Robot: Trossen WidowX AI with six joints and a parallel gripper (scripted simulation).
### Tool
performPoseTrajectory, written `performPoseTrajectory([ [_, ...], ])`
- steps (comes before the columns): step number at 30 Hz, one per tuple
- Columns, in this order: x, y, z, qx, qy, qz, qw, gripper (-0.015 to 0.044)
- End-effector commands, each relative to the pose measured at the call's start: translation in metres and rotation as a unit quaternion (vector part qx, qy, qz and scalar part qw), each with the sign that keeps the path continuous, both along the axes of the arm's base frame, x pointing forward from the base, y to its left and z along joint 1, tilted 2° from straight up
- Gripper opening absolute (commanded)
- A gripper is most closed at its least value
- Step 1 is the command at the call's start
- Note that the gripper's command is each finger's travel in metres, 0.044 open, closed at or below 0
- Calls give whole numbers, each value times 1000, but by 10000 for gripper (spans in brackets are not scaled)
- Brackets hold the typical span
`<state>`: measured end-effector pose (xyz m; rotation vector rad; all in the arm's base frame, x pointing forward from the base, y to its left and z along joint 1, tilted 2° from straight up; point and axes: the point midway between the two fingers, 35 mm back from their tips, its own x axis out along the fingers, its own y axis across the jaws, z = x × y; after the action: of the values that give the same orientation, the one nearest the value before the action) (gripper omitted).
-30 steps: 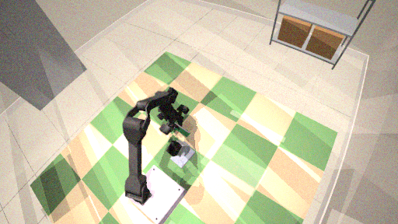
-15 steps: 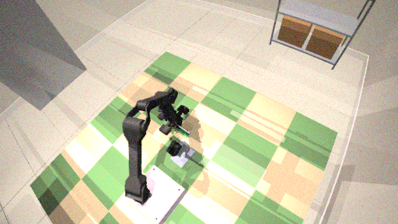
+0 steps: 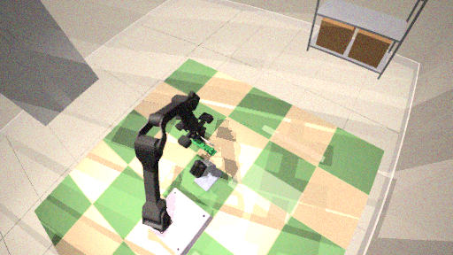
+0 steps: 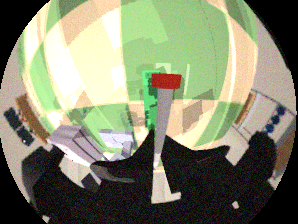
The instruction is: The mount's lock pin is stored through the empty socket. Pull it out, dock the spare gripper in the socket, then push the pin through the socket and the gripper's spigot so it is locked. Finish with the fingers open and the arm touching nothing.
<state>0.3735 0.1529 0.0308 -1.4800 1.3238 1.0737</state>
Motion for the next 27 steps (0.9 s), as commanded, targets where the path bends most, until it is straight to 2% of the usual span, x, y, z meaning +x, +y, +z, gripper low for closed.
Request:
performPoseTrajectory([
  [1,1,0,11,1,-6,-1,1000,0],
  [15,-1,0,6,1,-3,-7,1000,1],
  [27,-34,-2,15,-1,-4,-12,1000,0],
])
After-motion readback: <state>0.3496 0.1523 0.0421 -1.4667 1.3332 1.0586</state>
